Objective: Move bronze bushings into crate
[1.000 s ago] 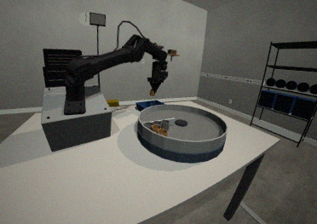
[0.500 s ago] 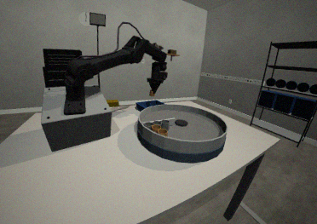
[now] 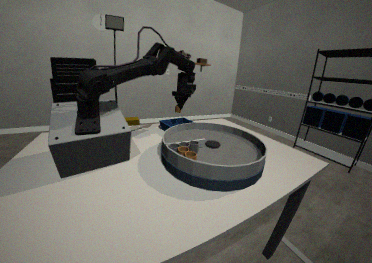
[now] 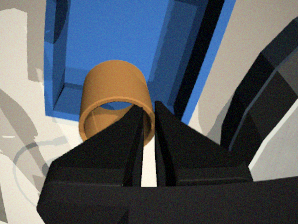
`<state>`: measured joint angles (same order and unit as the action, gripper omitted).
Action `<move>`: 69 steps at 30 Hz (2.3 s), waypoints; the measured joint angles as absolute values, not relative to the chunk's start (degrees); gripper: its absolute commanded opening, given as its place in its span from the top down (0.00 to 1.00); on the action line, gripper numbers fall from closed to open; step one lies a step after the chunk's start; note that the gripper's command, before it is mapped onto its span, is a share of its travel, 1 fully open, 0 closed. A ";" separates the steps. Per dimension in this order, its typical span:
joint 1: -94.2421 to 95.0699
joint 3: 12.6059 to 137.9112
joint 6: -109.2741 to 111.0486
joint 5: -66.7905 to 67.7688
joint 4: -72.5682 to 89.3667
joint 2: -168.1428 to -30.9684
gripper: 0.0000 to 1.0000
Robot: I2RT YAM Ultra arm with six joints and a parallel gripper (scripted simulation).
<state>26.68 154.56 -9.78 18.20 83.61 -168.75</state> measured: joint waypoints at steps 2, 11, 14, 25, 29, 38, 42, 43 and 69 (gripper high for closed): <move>26.68 154.63 -9.80 18.20 83.68 -168.77 1.00; 26.68 154.69 -9.80 18.20 83.85 -168.94 1.00; 26.68 154.71 -9.80 18.20 83.88 -168.94 1.00; 26.68 154.95 -9.80 18.20 84.01 -168.99 1.00; 26.68 155.57 -9.80 18.20 84.09 -169.23 1.00; 26.68 155.89 -9.80 18.20 84.31 -169.51 1.00; 26.68 155.96 -9.80 18.20 84.38 -169.53 1.00; 26.68 155.96 -9.80 18.20 84.38 -169.53 1.00; 26.68 156.05 -9.72 18.20 84.44 -169.53 1.00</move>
